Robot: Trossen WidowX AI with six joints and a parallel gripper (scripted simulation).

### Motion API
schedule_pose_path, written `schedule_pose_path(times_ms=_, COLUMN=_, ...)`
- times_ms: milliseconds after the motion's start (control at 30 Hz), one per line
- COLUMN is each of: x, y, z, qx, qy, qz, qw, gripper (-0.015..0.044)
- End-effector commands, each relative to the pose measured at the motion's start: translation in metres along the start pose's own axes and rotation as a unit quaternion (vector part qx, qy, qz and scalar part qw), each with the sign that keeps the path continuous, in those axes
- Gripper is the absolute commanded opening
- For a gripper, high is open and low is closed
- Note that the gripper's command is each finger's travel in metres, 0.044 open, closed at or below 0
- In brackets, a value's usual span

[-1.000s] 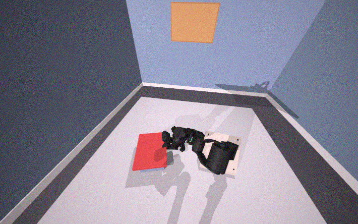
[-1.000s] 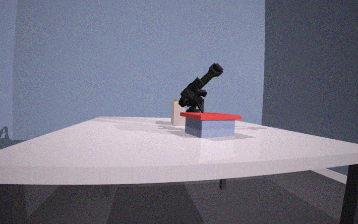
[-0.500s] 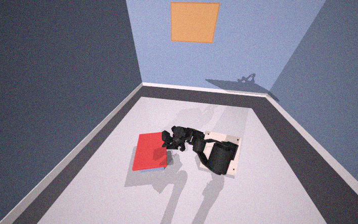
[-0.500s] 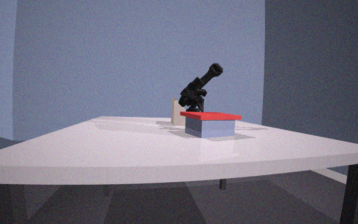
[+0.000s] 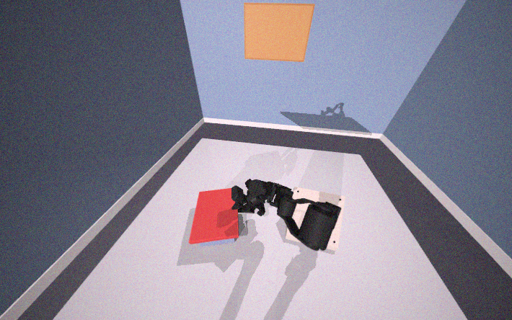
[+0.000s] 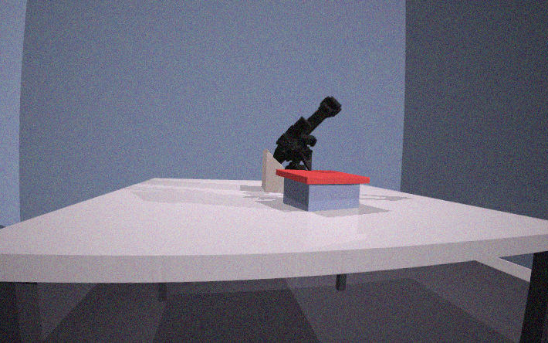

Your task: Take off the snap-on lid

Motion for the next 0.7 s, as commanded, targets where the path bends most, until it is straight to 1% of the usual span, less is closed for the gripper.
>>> schedule_pose_path(times_ms=0, x=0.0013, y=-0.0002, z=0.0014, qx=0.002, qy=0.000, qz=0.001, qw=1.000, gripper=0.0000)
schedule_pose_path(times_ms=667, x=0.0038, y=-0.0003, z=0.0047, qx=0.002, qy=0.000, qz=0.001, qw=1.000, gripper=0.0000)
Point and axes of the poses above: the point midway between the two fingers, 35 mm back from their tips, its own x axis back along the fingers, its own z axis across the jaws, y = z × x, the point moved 6 cm from there along x, back along the fingers, and after that the axes turned 15 degrees about -x, right-handed, at the moved point
